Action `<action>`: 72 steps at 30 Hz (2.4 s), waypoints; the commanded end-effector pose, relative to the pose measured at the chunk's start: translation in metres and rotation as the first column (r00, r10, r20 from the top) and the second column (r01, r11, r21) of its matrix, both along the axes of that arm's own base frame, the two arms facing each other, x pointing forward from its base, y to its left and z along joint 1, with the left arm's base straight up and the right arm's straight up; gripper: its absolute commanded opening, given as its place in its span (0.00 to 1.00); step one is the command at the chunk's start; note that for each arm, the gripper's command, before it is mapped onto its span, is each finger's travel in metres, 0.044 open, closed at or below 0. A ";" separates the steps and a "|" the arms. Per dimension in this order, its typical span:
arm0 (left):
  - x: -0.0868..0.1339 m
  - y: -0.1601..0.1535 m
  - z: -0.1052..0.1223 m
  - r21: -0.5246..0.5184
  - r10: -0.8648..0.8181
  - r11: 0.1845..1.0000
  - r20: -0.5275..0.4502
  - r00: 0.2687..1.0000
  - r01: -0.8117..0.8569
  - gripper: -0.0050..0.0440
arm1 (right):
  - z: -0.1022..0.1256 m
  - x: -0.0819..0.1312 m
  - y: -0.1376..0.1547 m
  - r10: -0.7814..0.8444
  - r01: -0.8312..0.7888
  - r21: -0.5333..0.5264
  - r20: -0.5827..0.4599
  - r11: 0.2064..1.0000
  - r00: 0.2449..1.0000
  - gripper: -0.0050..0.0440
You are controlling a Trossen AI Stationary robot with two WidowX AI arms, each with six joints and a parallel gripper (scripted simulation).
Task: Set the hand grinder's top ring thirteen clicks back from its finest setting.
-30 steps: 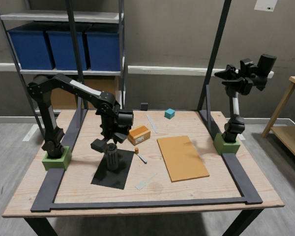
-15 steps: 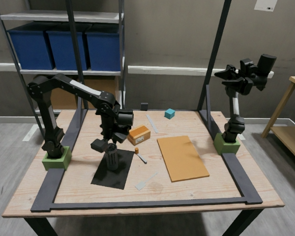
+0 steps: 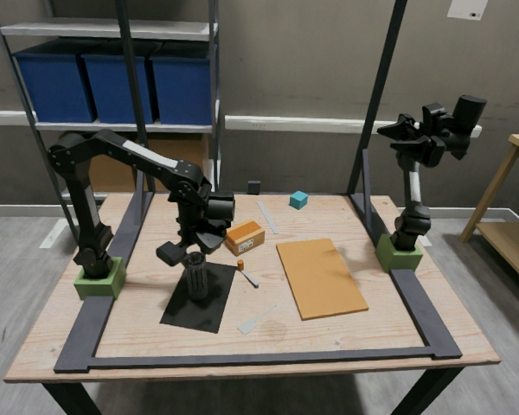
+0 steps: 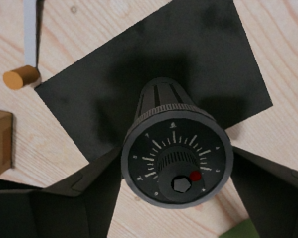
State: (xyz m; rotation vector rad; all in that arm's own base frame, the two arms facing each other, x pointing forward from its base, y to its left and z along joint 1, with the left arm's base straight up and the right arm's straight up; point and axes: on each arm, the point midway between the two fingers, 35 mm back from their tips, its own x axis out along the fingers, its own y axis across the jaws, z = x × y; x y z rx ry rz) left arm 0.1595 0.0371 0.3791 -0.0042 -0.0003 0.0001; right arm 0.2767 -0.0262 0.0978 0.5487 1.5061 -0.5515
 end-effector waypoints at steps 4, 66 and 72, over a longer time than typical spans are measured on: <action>0.000 0.000 0.003 0.009 -0.001 1.000 0.002 1.000 0.001 0.92 | 0.008 0.003 -0.001 -0.147 0.147 0.001 0.033 0.989 0.989 0.67; 0.000 0.000 0.003 0.009 -0.001 1.000 0.002 1.000 0.001 0.92 | 0.009 0.004 -0.001 -0.567 0.567 0.014 0.031 0.824 0.823 0.92; 0.000 0.000 0.003 0.009 -0.001 1.000 0.002 1.000 0.001 0.92 | 0.009 0.003 0.000 -0.282 0.282 0.005 0.034 0.959 0.959 0.92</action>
